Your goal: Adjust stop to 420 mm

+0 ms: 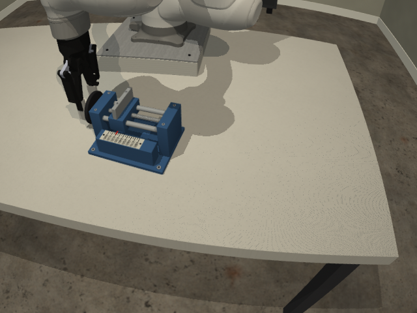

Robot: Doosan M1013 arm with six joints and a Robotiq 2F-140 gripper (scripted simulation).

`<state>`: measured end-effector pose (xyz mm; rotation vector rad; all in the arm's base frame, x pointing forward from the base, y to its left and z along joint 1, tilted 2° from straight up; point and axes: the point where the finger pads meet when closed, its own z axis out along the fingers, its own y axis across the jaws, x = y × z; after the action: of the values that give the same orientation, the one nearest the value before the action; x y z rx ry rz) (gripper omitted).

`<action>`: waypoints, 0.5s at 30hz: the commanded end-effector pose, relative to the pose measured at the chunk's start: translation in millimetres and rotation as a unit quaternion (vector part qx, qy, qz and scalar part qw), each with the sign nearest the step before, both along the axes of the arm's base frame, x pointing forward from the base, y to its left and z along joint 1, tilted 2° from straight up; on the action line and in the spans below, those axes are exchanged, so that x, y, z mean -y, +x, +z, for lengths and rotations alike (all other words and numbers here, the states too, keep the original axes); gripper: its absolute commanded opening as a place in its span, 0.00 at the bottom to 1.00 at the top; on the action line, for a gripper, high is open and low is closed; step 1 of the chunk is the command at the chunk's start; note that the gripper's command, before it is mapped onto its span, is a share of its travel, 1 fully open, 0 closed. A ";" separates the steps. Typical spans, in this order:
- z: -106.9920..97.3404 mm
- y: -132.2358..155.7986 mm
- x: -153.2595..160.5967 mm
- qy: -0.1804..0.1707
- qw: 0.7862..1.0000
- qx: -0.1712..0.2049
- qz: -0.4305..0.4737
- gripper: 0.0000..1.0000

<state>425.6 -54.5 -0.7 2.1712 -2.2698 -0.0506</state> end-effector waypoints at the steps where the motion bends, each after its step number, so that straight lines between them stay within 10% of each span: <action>1: 1.4 -3.0 0.8 0.001 1.000 -0.001 -0.001 0.33; 11: 27.4 -2.3 1.5 0.001 1.000 -0.001 -0.001 0.33; 15: 81.4 -1.0 2.8 0.001 1.000 -0.001 -0.001 0.33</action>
<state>408.1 -50.5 45.5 2.1484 -2.2405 -0.1371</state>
